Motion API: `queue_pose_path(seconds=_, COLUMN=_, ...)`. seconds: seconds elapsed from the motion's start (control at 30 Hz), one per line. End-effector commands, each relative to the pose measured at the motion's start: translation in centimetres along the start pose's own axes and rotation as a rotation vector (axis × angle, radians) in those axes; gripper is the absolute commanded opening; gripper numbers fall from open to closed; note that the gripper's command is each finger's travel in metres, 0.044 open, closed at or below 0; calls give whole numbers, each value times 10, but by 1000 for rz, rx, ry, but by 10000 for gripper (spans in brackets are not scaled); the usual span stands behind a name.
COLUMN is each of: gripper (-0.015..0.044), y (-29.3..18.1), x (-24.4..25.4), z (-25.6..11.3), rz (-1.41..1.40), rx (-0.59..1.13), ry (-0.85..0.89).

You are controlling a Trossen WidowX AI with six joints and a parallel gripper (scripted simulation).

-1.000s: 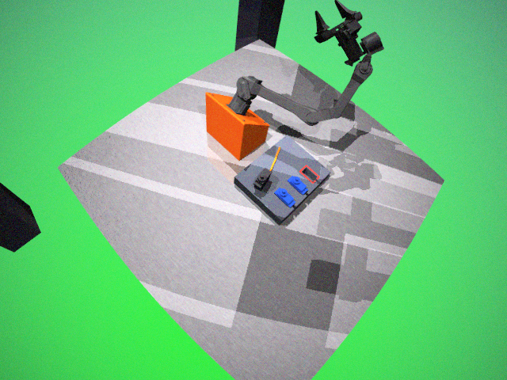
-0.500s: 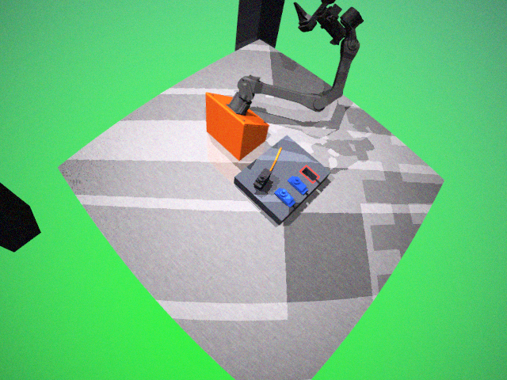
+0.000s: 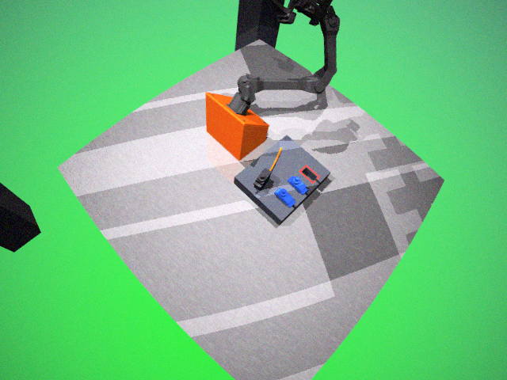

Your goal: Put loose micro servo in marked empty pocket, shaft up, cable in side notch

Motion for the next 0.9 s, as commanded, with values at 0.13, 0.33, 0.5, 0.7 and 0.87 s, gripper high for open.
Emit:
queue_pose_path(seconds=0.13, gripper=440, y=-3, x=9, z=57, rz=-58, rx=-212, ry=157)
queue_pose_path(seconds=0.33, gripper=440, y=6, x=18, z=90, rz=-104, rx=-348, ry=249)
queue_pose_path(seconds=0.5, gripper=440, y=17, x=28, z=116, rz=-156, rx=-449, ry=306)
queue_pose_path(seconds=0.7, gripper=440, y=36, x=46, z=143, rz=-213, rx=-574, ry=390)
queue_pose_path(seconds=0.87, gripper=440, y=55, x=61, z=159, rz=-278, rx=-678, ry=446)
Point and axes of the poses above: the point midway between the two fingers, 35 mm back from their tips, its own z axis out along the fingers, its own x axis across the jaws, y = z × x, the point moved 10 cm from there along -z, back along the fingers, and after that the axes turned 14 degrees about -z, right-handed, at the moved point
